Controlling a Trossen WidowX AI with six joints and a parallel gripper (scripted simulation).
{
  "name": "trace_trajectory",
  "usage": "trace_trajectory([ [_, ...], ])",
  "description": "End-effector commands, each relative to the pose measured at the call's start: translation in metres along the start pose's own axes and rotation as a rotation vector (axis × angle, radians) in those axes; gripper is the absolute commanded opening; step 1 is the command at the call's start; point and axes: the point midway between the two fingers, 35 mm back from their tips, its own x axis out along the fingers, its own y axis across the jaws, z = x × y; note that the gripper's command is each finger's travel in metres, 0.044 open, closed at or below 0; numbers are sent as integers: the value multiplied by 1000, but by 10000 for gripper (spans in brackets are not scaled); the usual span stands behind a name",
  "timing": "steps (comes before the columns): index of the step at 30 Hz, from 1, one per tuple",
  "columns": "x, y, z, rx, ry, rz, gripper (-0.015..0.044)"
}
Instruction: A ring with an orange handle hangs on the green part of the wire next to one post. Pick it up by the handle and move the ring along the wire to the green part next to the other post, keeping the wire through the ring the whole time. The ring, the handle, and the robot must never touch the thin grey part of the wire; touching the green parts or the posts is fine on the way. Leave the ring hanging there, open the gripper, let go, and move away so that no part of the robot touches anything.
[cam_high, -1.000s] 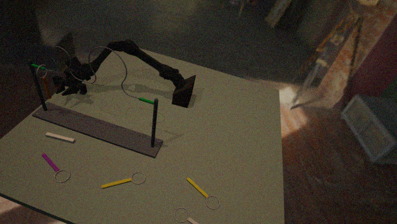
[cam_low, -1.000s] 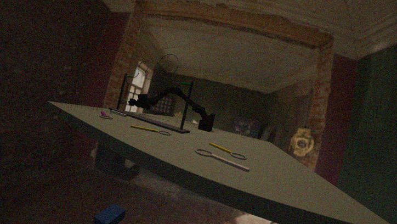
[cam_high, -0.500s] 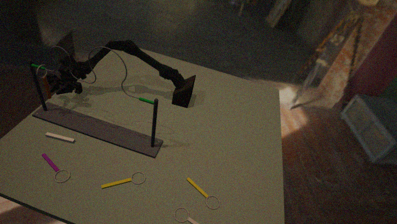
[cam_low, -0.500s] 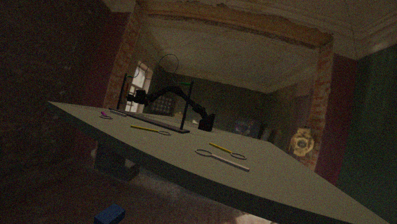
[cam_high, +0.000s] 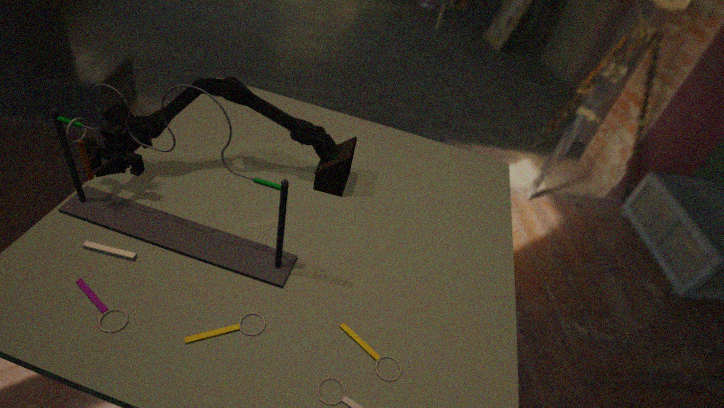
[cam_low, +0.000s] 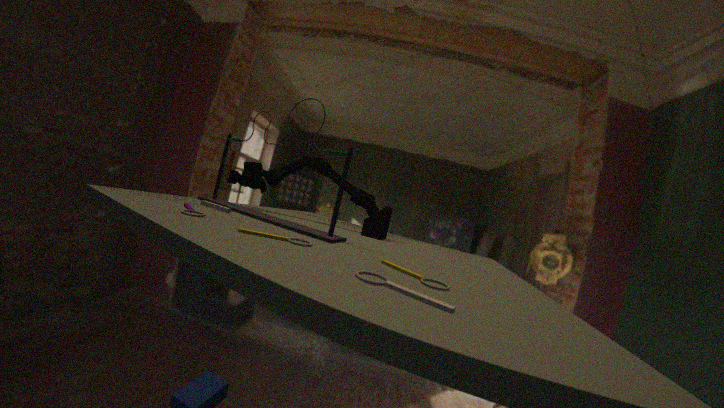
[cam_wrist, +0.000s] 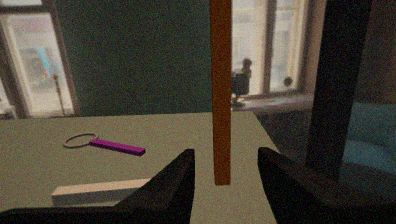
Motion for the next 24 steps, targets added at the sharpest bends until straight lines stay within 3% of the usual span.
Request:
trace_trajectory([
  [1, 6, -1, 2, -9, -2, -3, 160],
  [24, 41, 1, 3, -8, -3, -5, 160],
])
